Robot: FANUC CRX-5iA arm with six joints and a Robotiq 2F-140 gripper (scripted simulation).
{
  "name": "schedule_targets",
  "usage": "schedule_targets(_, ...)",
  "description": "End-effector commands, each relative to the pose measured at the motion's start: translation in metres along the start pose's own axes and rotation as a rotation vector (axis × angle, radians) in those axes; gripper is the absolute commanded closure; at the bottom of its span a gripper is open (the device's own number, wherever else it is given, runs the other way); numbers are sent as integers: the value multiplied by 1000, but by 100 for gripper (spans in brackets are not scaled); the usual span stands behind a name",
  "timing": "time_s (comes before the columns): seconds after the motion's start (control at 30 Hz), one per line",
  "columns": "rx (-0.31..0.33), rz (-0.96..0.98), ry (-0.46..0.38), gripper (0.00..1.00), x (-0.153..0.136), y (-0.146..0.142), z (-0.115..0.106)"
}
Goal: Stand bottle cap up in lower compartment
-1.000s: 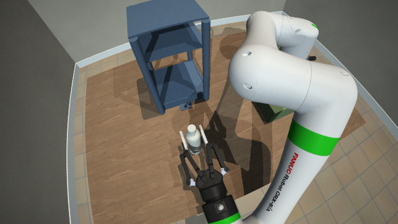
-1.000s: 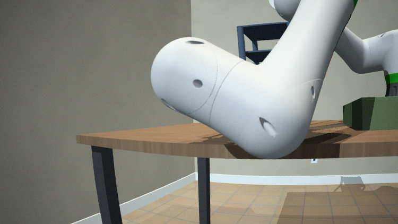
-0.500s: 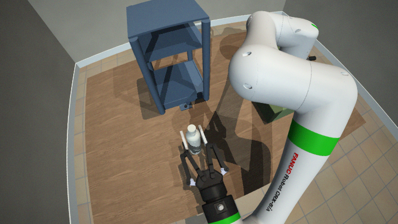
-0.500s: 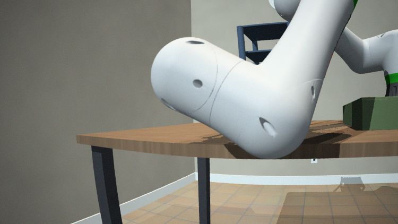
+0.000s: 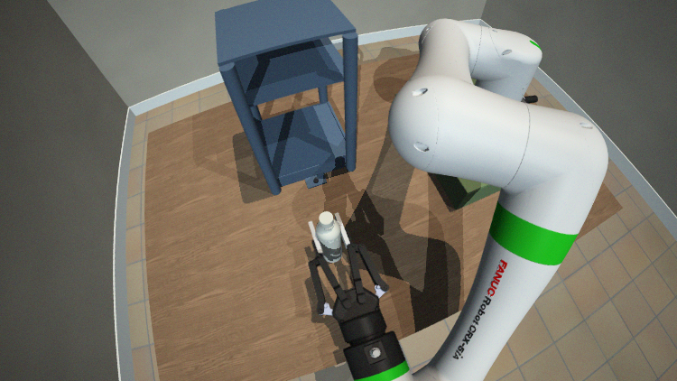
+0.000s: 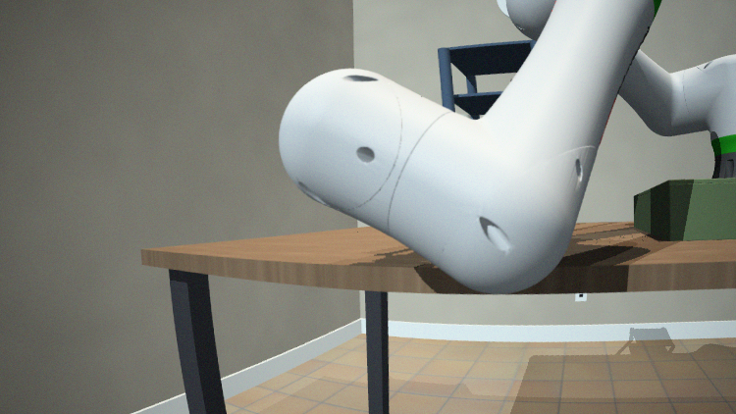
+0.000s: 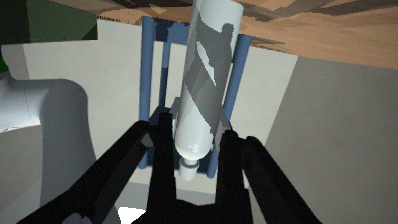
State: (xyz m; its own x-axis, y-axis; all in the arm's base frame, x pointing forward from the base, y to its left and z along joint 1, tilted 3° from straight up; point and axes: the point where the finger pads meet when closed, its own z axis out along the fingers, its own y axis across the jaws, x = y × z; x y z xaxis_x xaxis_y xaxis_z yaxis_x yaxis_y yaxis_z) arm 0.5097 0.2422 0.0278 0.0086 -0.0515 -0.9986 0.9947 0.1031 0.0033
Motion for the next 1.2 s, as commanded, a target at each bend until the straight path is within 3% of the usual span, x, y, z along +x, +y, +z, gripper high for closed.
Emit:
schedule_targets(0.0,0,0,0,100,0,0,0)
schedule_targets(0.73,0,0,0,100,-1,0,0)
schedule_targets(1.17,0,0,0,100,-20,0,0)
